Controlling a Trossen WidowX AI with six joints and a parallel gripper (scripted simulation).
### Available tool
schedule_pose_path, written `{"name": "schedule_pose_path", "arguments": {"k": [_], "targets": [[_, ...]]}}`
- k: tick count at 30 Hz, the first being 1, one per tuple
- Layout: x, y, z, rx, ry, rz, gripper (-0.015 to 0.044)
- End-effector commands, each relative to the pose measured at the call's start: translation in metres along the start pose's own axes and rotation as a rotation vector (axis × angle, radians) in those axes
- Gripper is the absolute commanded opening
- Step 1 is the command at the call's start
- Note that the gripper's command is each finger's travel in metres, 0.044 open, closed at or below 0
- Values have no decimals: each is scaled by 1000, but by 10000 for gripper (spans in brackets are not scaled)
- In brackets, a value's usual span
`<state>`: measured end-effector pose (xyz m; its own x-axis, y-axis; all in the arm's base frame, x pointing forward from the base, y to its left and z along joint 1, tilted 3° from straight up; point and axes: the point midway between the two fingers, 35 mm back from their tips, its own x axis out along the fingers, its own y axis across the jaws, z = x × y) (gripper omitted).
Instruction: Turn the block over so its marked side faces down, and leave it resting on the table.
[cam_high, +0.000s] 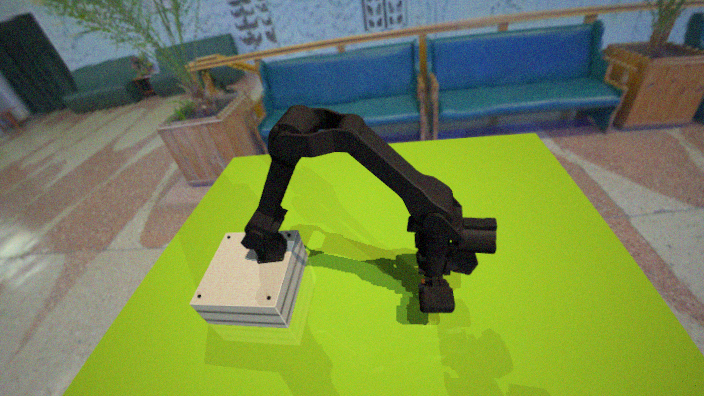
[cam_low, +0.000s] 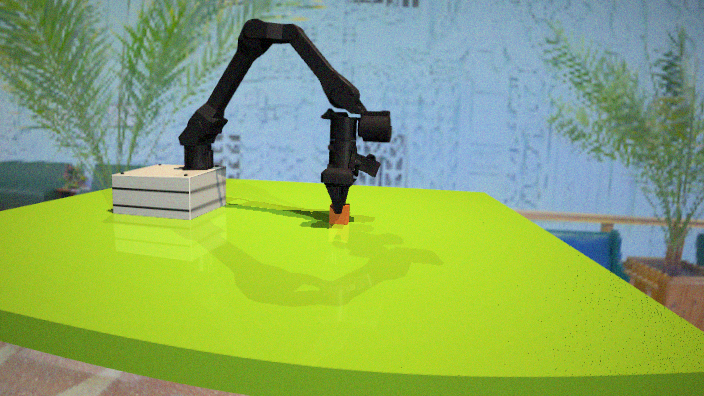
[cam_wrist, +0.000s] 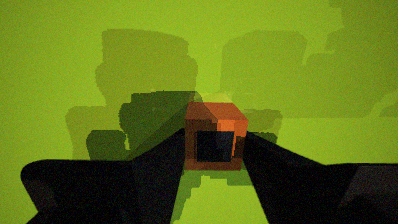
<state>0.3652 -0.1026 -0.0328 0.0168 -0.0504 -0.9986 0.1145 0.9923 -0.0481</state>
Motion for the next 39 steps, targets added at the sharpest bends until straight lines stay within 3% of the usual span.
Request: {"name": "schedule_pose_path", "arguments": {"k": [1, 4, 6, 10, 18, 39], "targets": [[1, 0, 0, 1, 1, -1, 65], [1, 0, 0, 1, 1, -1, 45], [-4, 0, 0, 1, 1, -1, 0], [-28, 0, 0, 1, 1, -1, 0], [-29, 0, 0, 1, -10, 0, 0], [-17, -1, 1, 6, -336, 4, 0]]}}
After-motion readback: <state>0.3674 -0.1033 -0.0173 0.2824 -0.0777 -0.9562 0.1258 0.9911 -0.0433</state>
